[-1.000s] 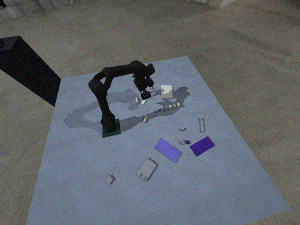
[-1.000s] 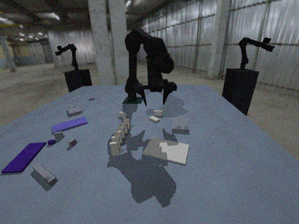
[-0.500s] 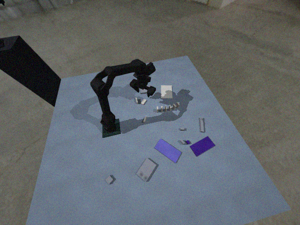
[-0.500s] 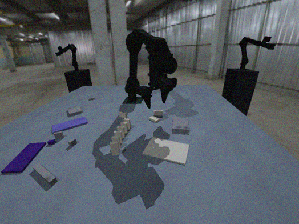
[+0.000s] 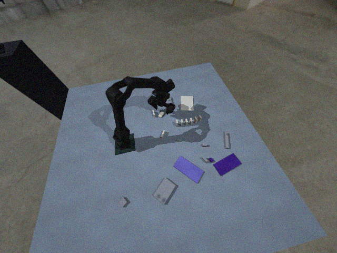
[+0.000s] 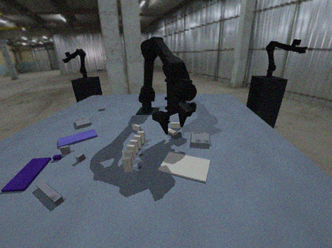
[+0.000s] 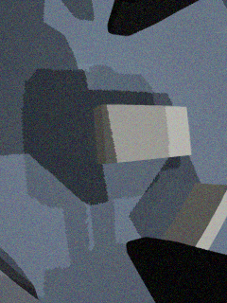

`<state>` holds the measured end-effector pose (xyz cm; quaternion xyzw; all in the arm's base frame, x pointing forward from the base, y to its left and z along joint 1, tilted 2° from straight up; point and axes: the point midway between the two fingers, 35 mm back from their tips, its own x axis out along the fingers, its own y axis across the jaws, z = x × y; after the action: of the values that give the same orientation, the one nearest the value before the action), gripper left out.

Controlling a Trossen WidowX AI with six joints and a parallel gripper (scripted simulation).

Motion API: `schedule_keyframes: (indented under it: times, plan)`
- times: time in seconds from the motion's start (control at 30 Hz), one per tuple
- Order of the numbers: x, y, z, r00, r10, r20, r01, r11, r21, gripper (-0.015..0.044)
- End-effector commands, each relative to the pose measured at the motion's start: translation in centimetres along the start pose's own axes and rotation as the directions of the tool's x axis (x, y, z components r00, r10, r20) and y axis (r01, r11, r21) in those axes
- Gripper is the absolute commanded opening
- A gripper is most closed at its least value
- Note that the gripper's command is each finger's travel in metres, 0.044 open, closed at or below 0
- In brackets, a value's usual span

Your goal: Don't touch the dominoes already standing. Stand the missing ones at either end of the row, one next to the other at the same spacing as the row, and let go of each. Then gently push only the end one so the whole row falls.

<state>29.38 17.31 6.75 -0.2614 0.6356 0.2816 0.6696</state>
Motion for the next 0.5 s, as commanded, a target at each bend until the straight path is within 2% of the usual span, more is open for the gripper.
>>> schedule_keyframes:
  times: [0.0, 0.47]
  plan:
    - [0.5, 0.0, 0.0, 1.000, -0.003, 0.002, 0.003, 1.000, -0.004, 0.0440]
    - [1.9, -0.1, 0.0, 1.000, -0.003, 0.002, 0.003, 1.000, -0.004, 0.0440]
